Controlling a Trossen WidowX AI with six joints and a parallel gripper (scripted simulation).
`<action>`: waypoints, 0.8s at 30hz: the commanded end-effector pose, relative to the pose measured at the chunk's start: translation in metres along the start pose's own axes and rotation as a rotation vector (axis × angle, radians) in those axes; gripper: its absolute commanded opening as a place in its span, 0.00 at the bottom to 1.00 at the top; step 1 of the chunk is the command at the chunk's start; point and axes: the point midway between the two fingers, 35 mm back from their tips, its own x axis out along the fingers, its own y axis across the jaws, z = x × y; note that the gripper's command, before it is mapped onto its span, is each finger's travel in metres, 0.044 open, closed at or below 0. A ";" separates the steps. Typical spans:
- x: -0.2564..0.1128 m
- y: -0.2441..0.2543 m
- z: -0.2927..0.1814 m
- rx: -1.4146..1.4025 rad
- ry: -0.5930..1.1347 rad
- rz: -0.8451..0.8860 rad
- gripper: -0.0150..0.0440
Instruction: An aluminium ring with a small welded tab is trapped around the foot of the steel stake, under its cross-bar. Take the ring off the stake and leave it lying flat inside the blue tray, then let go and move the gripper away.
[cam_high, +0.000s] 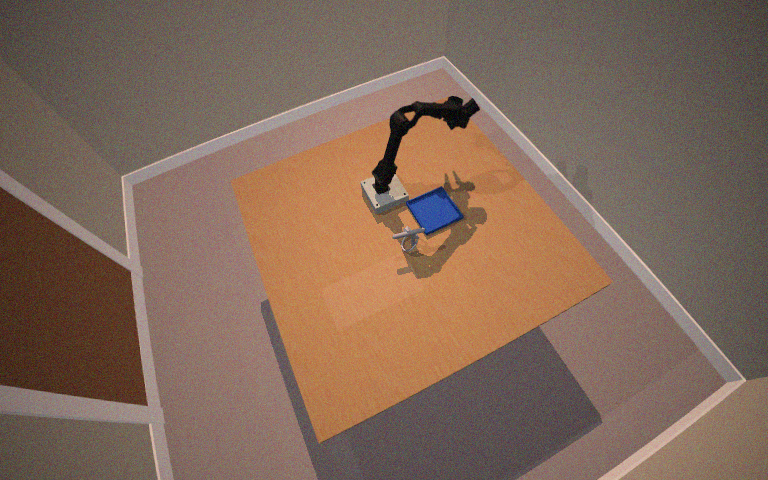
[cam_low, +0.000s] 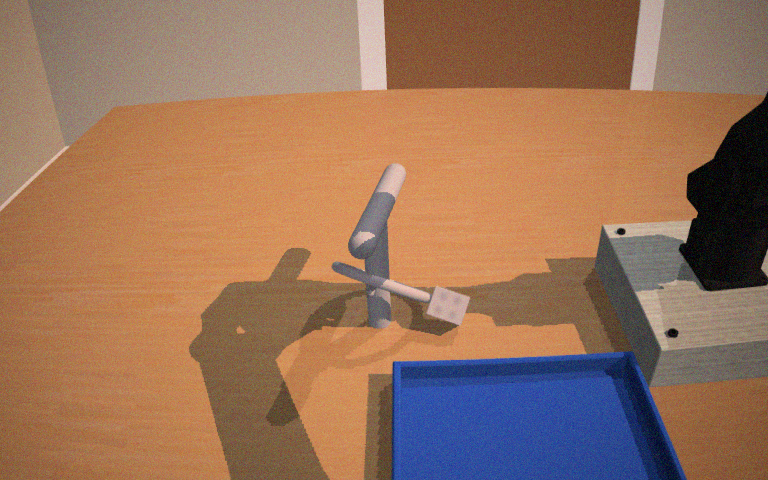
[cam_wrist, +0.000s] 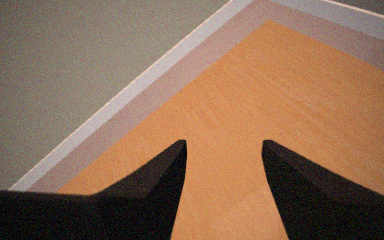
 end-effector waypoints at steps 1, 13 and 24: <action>-0.029 -0.022 -0.021 0.099 0.005 -0.123 0.59; -0.103 -0.061 -0.080 0.361 -0.005 -0.421 0.59; -0.168 -0.074 -0.143 0.615 -0.035 -0.688 0.59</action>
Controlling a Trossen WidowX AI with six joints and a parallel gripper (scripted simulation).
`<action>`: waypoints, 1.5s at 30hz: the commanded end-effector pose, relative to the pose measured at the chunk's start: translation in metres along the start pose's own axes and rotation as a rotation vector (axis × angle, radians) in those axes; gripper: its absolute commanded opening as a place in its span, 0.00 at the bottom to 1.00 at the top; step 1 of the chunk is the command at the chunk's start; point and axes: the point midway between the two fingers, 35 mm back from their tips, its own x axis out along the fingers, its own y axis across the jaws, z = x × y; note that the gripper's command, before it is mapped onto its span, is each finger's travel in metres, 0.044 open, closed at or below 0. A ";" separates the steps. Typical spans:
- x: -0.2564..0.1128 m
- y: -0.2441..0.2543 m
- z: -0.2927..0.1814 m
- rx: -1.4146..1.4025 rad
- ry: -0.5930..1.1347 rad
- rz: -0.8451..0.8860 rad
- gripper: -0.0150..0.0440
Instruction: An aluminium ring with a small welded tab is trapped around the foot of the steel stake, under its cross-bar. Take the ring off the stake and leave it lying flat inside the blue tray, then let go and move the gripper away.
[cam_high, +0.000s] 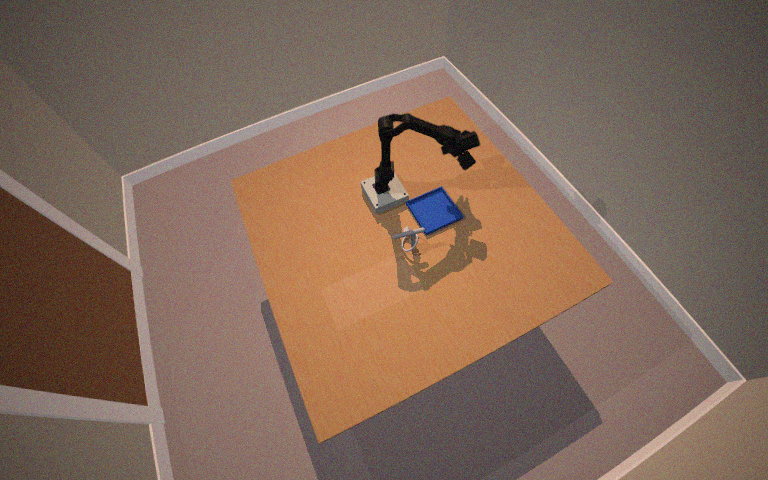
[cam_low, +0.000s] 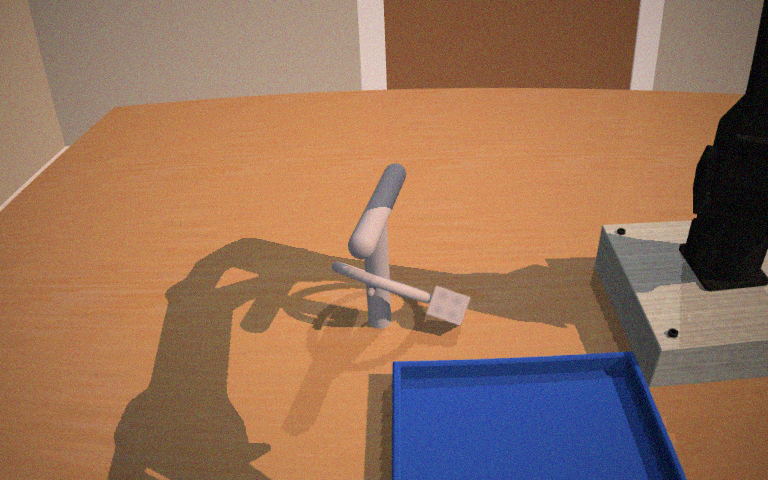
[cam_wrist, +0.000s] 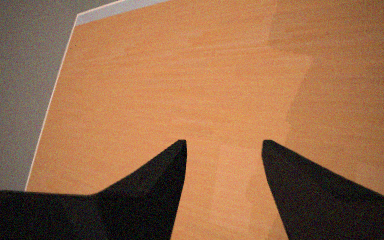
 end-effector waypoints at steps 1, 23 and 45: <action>-0.018 -0.029 -0.020 0.115 -0.010 -0.116 0.59; -0.105 -0.120 -0.139 0.668 -0.093 -0.622 0.59; -0.175 -0.128 -0.283 1.240 -0.215 -1.114 0.59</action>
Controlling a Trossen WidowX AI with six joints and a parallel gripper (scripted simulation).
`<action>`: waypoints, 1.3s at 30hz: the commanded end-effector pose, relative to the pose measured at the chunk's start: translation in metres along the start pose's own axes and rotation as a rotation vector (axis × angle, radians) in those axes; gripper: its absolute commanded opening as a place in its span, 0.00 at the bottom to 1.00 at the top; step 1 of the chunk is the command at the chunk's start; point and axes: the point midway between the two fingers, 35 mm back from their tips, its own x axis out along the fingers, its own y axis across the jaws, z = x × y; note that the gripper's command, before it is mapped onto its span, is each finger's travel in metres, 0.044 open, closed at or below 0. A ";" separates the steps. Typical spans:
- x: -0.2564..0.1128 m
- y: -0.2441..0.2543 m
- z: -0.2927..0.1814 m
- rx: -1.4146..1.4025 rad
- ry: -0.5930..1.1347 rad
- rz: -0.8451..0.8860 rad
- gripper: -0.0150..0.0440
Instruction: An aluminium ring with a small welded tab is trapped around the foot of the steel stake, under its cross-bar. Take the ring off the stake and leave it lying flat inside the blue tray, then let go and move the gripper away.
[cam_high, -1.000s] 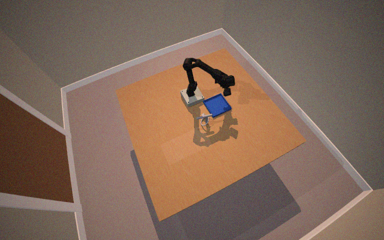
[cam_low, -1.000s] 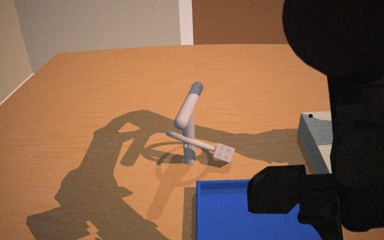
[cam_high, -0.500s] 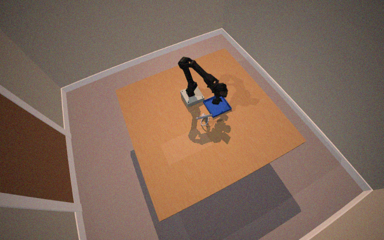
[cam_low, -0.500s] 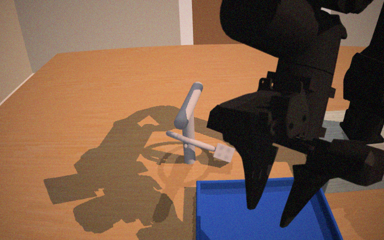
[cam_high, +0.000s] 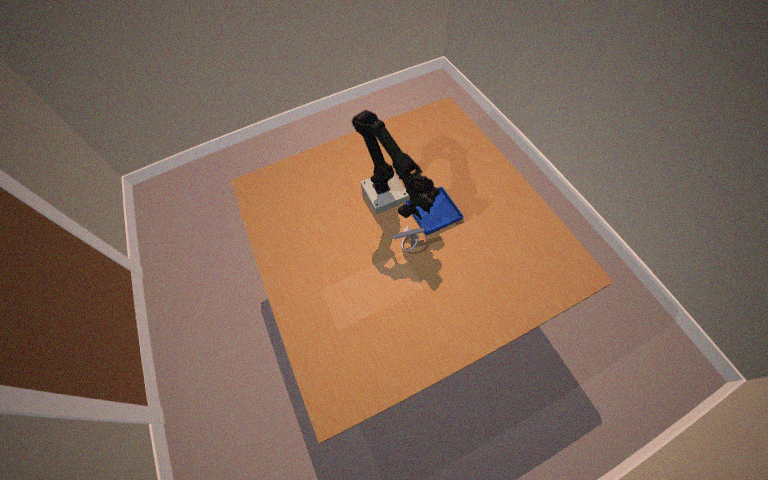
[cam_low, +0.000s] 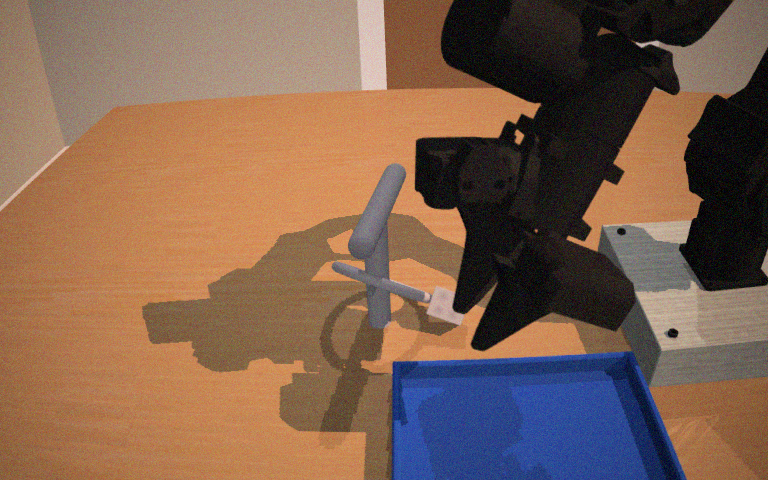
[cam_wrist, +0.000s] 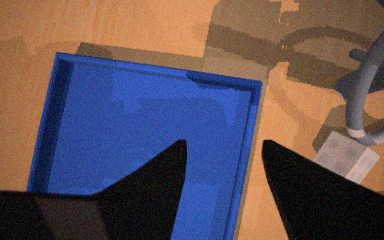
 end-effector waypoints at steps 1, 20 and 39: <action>0.000 -0.033 -0.012 0.128 -0.025 -0.107 0.59; 0.002 -0.074 -0.031 0.301 -0.059 -0.249 0.59; 0.032 -0.082 -0.030 0.301 -0.060 -0.249 0.59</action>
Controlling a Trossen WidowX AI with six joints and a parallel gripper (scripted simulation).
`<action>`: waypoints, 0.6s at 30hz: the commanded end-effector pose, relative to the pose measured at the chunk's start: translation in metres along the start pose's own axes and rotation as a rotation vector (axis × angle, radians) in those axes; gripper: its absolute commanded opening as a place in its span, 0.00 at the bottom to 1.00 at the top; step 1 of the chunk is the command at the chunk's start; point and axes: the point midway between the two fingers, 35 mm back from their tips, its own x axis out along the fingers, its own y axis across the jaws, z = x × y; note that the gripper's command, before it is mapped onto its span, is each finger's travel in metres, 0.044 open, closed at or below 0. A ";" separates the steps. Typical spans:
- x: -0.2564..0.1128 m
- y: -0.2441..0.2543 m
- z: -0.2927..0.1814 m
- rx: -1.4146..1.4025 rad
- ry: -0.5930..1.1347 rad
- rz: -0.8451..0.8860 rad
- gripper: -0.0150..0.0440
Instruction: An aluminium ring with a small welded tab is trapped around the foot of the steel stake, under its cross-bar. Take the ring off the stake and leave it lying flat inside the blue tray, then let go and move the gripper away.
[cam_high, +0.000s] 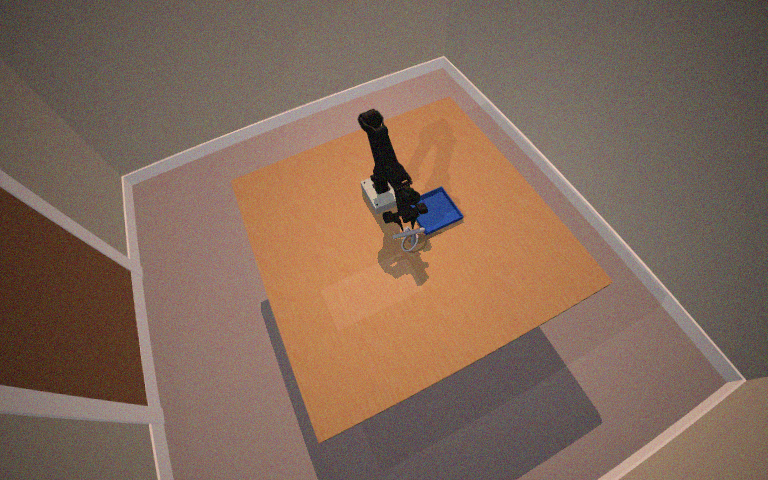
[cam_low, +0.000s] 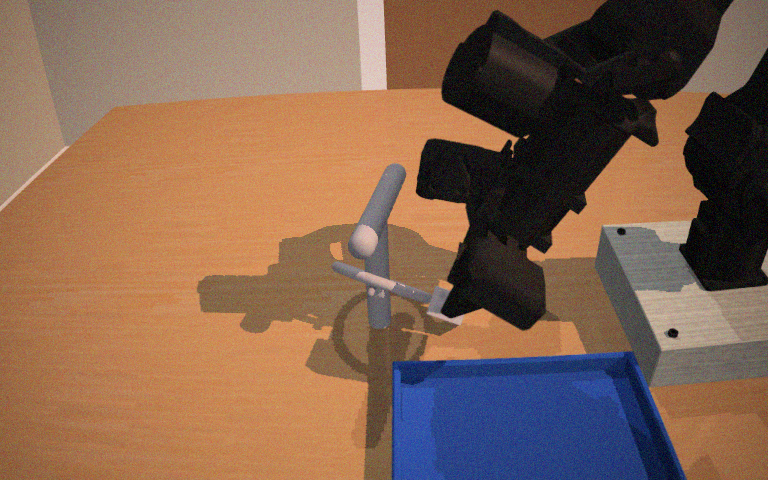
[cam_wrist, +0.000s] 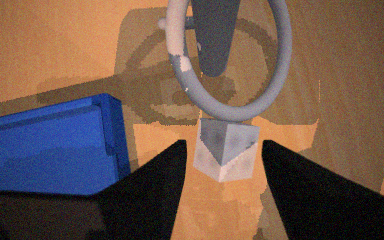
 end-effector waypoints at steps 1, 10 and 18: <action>0.009 -0.001 -0.003 -0.002 0.009 -0.001 0.59; 0.017 -0.001 -0.005 -0.002 0.009 -0.001 0.59; 0.014 -0.001 -0.002 0.000 0.002 -0.004 0.50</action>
